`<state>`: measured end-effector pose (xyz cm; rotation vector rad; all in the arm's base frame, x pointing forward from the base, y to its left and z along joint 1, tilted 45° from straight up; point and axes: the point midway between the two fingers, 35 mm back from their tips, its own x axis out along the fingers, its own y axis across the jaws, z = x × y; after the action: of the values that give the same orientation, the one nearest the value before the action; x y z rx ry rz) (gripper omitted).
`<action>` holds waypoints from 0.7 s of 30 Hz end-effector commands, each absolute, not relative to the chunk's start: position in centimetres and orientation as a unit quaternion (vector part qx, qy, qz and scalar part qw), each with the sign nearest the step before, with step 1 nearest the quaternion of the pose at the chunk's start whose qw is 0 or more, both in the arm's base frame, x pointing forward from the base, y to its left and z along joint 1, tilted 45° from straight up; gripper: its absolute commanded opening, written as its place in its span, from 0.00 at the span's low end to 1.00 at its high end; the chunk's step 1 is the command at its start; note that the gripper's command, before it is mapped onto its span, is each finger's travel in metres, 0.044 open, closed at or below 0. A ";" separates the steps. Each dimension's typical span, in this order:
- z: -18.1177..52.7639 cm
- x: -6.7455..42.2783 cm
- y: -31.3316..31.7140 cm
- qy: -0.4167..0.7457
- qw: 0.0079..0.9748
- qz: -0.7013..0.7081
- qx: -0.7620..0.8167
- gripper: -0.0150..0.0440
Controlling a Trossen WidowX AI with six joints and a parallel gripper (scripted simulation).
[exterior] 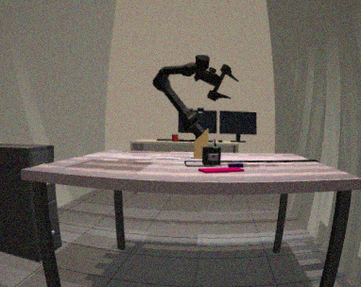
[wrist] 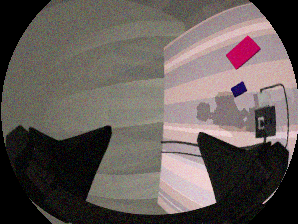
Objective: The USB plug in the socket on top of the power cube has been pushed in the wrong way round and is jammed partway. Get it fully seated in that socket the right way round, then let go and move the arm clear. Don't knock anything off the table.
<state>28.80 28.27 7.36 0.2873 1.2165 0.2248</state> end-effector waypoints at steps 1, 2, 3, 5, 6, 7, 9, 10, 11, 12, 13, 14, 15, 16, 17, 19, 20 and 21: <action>2.4 30.7 22.2 0.572 0.769 -0.197 0.205 1.00; 1.8 30.8 21.2 0.563 0.762 -0.240 0.212 1.00; 1.3 30.9 20.3 0.551 0.755 -0.281 0.218 1.00; 0.3 31.1 18.4 0.521 0.740 -0.360 0.228 1.00; -0.1 31.1 17.5 0.502 0.733 -0.397 0.232 1.00; -0.5 31.2 16.6 0.481 0.725 -0.433 0.234 1.00; -1.0 31.2 14.7 0.434 0.712 -0.498 0.237 1.00; -1.3 31.3 13.7 0.407 0.706 -0.529 0.238 1.00; -1.4 31.3 12.8 0.379 0.700 -0.557 0.237 1.00; -1.6 31.4 11.9 0.350 0.695 -0.583 0.236 1.00; -1.6 31.4 11.3 0.330 0.692 -0.598 0.235 1.00; -1.6 31.4 10.9 0.316 0.690 -0.608 0.234 1.00; -1.6 31.5 10.7 0.312 0.689 -0.611 0.234 1.00; -1.6 31.5 10.7 0.312 0.689 -0.611 0.234 1.00; -1.6 31.5 10.7 0.312 0.689 -0.611 0.234 1.00; -1.5 31.5 10.6 0.312 0.689 -0.611 0.234 1.00; -1.5 31.5 10.6 0.312 0.689 -0.611 0.234 1.00; -1.5 31.5 10.6 0.312 0.689 -0.611 0.234 1.00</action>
<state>31.20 11.71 -1.57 0.5208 0.7813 -1.3045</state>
